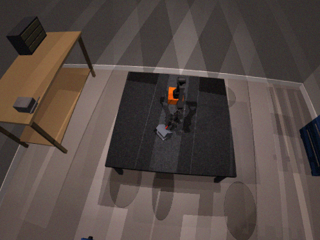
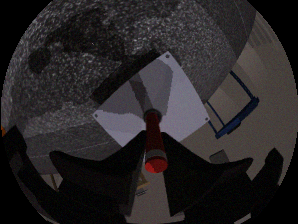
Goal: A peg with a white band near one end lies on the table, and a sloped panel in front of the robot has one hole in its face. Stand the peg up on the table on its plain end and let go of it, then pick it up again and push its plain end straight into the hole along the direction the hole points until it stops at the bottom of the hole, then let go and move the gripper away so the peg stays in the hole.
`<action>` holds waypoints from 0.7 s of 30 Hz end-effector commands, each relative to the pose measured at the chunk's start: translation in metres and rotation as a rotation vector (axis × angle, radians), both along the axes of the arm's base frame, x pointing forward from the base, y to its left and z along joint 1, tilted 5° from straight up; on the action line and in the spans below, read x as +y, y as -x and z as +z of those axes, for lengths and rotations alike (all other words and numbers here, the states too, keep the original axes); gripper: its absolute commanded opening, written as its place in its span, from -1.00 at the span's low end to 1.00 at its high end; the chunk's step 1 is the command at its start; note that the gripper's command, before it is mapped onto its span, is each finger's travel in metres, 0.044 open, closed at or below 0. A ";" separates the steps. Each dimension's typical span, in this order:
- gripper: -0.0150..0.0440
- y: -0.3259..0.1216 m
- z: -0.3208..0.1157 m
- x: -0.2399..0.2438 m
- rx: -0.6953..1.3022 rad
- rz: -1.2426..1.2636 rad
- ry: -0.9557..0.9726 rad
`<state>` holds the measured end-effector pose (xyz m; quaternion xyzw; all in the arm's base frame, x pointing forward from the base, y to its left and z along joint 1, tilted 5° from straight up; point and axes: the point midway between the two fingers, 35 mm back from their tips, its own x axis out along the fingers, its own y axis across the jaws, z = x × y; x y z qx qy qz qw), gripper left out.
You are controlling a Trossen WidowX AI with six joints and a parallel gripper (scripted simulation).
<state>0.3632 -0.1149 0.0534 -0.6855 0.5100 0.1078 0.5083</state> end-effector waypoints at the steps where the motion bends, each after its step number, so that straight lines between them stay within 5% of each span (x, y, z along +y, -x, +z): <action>1: -0.49 -0.003 0.001 -0.001 -0.005 0.006 0.001; 21: -0.49 -0.007 -0.007 -0.008 -0.006 0.006 0.001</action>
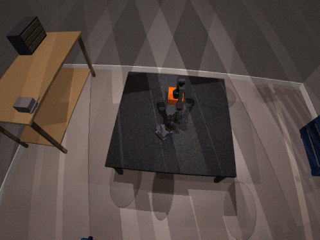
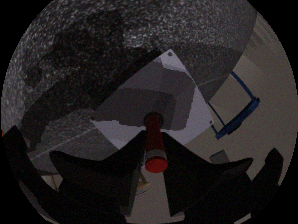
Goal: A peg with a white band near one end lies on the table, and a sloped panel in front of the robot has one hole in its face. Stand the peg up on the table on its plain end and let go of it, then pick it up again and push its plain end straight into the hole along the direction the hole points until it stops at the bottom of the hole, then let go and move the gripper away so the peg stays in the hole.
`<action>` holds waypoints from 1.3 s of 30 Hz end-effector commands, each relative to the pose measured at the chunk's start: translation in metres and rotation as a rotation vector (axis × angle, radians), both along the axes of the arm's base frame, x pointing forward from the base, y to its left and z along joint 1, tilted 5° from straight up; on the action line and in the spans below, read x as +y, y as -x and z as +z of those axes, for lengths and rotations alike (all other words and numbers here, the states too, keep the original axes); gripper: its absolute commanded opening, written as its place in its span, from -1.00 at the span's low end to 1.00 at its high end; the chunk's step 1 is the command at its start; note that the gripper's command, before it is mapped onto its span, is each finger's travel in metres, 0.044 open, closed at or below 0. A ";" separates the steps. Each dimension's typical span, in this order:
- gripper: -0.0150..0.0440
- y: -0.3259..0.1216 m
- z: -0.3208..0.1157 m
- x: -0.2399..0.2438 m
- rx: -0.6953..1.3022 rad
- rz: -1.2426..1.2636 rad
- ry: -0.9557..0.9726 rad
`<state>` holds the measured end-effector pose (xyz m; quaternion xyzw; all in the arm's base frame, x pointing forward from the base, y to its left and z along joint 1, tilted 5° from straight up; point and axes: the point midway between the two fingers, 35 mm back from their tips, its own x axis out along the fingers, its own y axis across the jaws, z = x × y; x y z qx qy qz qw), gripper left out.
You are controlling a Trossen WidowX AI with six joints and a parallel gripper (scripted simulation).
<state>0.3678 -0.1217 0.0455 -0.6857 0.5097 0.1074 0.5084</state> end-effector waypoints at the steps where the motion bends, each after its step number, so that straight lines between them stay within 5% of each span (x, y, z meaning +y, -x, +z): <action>1: -0.49 -0.003 0.000 -0.001 -0.005 0.006 0.001; 35: -0.49 -0.006 -0.007 -0.006 0.001 0.000 0.000; 39: -0.14 -0.006 -0.007 -0.006 0.001 0.000 0.000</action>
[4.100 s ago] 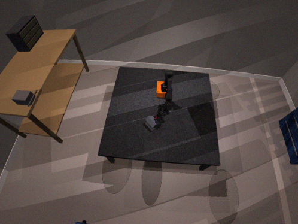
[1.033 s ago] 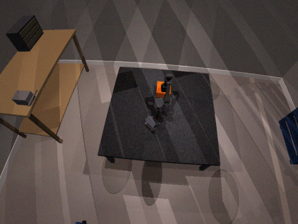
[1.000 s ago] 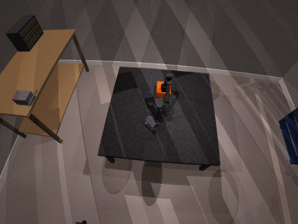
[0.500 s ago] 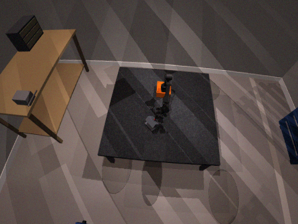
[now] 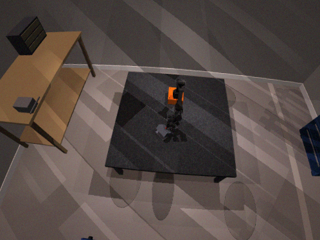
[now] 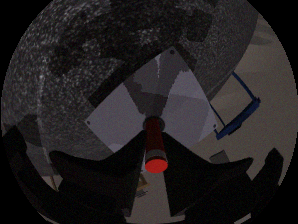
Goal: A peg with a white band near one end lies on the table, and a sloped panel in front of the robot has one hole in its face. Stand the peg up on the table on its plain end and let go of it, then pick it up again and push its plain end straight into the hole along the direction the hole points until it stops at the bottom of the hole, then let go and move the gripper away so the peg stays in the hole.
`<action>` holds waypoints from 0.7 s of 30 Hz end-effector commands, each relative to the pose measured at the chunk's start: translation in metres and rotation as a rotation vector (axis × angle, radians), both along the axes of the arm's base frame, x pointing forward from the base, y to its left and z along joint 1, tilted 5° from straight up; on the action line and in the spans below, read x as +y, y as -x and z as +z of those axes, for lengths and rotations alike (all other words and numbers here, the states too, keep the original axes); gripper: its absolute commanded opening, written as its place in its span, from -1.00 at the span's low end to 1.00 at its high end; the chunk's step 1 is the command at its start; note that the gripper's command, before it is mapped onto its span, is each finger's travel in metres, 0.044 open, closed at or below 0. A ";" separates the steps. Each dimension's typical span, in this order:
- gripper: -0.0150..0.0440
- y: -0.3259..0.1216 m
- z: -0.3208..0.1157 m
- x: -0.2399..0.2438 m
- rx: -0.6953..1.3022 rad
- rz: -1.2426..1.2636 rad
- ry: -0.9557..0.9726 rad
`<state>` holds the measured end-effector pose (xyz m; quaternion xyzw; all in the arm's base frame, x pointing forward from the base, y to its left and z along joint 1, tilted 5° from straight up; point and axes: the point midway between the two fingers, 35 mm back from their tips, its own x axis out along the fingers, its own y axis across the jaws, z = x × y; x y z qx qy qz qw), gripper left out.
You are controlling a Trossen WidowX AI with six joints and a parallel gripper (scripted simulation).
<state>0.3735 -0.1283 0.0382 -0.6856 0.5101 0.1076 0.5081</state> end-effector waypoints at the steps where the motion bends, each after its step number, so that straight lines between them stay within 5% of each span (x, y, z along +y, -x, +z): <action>1: -0.05 0.000 0.000 0.000 0.000 0.000 0.000; 13: 1.00 0.001 0.002 0.002 0.000 0.000 0.000; 21: 1.00 0.005 0.011 0.010 0.000 0.002 -0.002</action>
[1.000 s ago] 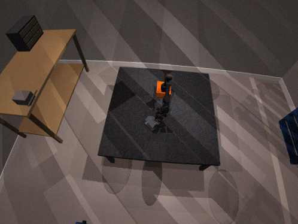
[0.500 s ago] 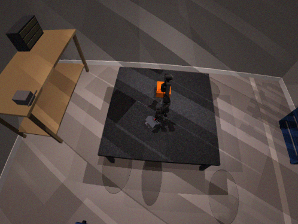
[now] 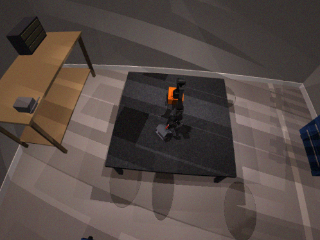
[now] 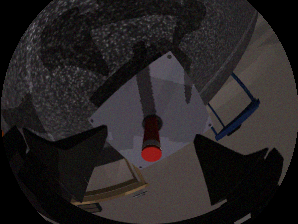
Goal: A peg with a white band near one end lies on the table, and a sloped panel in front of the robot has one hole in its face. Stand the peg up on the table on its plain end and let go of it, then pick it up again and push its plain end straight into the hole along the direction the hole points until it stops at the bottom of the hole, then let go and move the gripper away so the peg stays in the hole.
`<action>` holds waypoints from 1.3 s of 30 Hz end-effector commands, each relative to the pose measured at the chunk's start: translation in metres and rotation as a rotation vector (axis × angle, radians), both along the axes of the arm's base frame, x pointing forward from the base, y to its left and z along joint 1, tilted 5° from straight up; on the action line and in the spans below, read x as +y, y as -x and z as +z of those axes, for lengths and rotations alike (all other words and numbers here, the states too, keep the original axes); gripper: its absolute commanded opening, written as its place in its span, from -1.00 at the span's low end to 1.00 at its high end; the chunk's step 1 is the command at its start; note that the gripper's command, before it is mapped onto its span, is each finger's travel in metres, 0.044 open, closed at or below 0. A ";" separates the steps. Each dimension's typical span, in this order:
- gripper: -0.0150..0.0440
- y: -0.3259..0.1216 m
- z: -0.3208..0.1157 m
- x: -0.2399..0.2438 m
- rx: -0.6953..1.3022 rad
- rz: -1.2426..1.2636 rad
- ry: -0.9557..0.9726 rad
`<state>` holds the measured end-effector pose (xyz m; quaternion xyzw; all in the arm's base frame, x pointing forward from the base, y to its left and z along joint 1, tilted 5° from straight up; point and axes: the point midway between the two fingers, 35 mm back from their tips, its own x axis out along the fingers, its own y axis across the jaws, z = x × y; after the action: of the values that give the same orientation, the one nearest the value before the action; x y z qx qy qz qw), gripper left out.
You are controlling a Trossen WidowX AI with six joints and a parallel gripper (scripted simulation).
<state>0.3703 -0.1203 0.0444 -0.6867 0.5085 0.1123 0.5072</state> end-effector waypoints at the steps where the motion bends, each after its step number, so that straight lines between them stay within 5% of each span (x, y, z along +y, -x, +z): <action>1: 1.00 0.003 0.005 0.003 -0.006 -0.007 0.001; 39: 1.00 0.026 0.045 0.042 -0.009 0.001 -0.002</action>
<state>0.3461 -0.0803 0.0843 -0.6878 0.5055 0.1147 0.5082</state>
